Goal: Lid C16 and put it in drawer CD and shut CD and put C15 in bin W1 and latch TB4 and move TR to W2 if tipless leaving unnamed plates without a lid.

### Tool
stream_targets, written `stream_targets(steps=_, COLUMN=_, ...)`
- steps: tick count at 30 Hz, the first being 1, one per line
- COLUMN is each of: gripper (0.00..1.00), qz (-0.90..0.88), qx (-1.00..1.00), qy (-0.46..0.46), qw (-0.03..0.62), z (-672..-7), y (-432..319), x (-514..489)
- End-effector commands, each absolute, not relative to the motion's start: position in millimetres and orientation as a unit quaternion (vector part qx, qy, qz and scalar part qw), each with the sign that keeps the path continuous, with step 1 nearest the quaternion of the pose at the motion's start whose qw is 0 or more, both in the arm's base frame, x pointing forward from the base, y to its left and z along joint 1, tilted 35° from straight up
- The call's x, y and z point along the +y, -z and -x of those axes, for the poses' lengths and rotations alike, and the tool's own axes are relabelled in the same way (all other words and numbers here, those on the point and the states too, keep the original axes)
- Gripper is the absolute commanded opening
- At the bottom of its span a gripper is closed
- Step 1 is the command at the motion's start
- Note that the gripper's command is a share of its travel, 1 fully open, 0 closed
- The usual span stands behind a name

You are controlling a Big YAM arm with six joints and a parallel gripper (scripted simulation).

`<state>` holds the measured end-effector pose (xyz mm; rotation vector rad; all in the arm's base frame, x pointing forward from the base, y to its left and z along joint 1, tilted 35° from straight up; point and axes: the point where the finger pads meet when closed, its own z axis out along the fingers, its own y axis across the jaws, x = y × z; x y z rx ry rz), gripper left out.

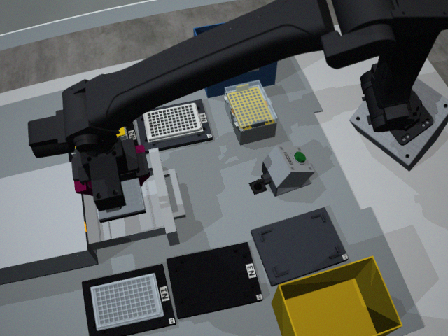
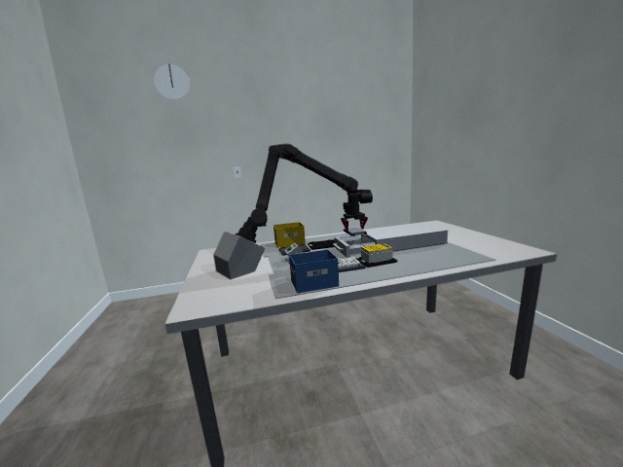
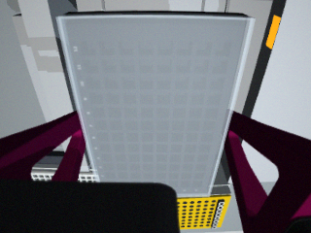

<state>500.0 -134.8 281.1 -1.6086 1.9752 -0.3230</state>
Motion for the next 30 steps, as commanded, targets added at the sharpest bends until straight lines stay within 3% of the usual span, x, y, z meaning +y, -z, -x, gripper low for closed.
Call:
stream_targets(steps=1, gripper=0.0, qz=0.597, qx=0.742, qy=0.116, qw=0.282, z=-507.1, y=-270.3, x=-135.4)
stream_targets(steps=30, gripper=0.0, qz=0.6, qx=0.74, qy=0.115, qw=0.283, z=-525.7, y=-242.4, x=-125.9)
